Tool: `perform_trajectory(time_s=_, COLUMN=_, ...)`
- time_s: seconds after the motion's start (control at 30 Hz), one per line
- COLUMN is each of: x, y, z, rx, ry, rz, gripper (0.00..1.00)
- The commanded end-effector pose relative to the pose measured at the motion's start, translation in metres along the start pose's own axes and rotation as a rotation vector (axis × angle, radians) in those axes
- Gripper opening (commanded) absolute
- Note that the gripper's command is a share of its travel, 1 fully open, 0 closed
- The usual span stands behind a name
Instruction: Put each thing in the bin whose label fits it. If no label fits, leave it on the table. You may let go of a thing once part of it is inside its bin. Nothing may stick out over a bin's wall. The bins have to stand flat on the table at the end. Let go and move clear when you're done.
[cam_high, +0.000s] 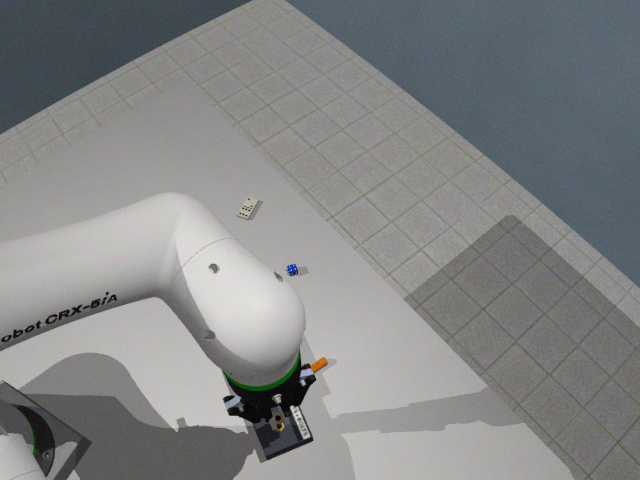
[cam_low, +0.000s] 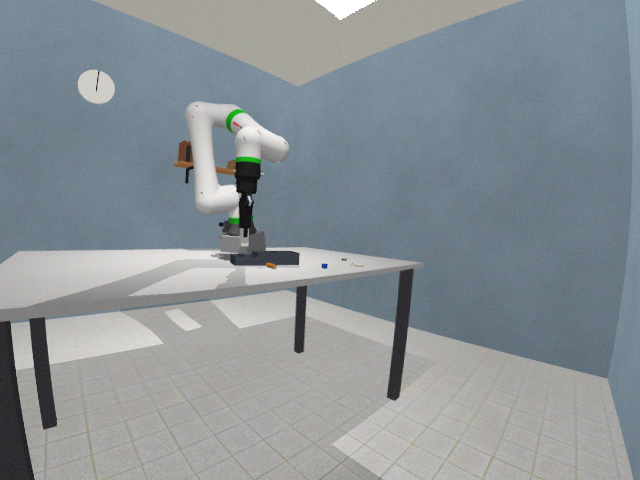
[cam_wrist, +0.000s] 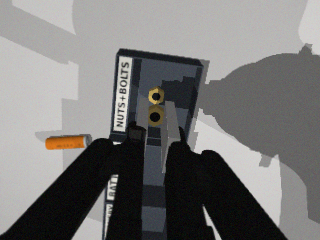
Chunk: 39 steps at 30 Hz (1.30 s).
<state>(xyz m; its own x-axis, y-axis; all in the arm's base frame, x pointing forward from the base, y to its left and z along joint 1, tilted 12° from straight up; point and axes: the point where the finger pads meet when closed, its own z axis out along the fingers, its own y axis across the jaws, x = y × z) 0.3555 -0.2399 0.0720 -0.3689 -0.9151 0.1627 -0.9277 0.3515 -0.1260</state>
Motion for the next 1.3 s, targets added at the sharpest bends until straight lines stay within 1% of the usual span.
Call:
perform_trajectory(time_s=0.0, x=-0.003, y=0.012, z=-0.001, rx=0.002, ry=0.001, rz=0.0, gripper=0.16)
perform_trajectory(time_s=0.5, x=-0.002, y=0.009, z=-0.001, rx=0.002, ry=0.001, rz=0.0, gripper=0.16)
perform_trajectory(time_s=0.73, x=-0.002, y=0.009, z=0.013, rx=0.002, ry=0.001, rz=0.0, gripper=0.16)
perform_trajectory(time_s=0.8, x=-0.002, y=0.009, z=0.013, rx=0.002, ry=0.001, rz=0.0, gripper=0.16)
perform_trajectory(time_s=1.27, x=-0.002, y=0.009, z=0.041, rx=0.002, ry=0.001, rz=0.0, gripper=0.16)
